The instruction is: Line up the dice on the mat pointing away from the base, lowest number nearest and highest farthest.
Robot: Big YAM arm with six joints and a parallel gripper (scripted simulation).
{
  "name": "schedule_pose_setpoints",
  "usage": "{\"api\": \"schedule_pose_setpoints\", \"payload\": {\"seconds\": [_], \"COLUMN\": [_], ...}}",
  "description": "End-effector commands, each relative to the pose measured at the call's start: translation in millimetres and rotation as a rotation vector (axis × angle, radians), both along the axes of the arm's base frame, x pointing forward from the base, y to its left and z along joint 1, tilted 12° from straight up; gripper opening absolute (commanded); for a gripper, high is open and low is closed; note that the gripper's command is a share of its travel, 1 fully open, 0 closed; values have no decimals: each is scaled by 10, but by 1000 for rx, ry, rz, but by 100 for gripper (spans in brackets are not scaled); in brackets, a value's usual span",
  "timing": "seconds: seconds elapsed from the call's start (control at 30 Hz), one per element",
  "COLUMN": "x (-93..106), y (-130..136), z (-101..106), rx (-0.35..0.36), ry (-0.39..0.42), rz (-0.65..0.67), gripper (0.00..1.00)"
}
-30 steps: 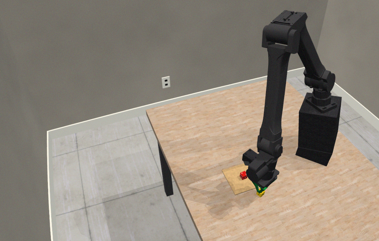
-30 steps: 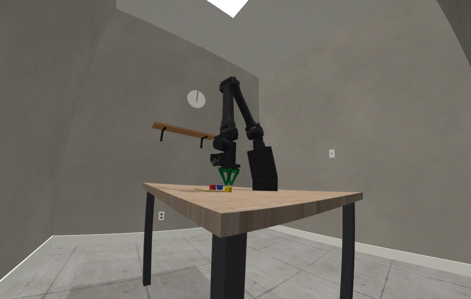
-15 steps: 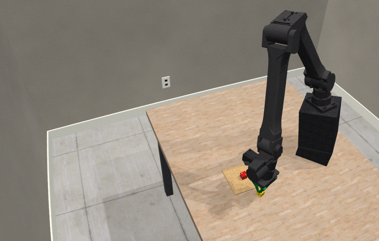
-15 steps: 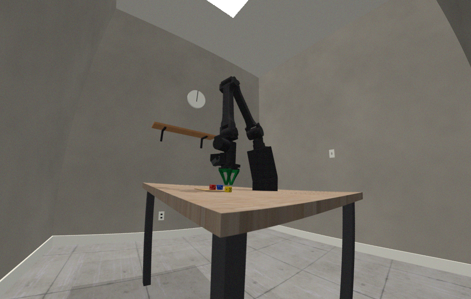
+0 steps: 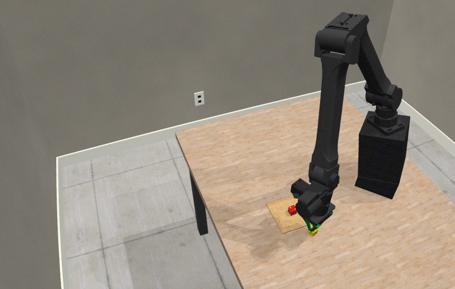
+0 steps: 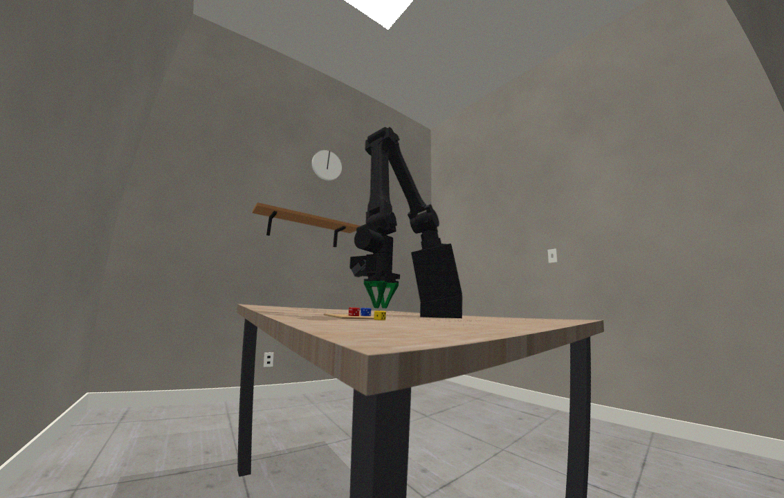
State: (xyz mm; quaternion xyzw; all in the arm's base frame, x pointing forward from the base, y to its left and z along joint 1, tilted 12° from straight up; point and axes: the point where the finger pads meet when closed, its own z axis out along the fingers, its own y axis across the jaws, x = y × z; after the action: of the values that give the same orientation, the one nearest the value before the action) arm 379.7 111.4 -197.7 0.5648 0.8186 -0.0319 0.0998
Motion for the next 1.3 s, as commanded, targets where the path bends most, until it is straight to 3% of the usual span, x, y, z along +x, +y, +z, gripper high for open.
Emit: {"api": "schedule_pose_setpoints", "payload": {"seconds": [0.0,1.07,1.27], "x": [163,162,139], "y": [27,27,-2], "z": [44,43,-35], "rx": [12,12,8], "ry": [-35,-35,-24], "rz": [3,3,2], "gripper": [39,39,39]}}
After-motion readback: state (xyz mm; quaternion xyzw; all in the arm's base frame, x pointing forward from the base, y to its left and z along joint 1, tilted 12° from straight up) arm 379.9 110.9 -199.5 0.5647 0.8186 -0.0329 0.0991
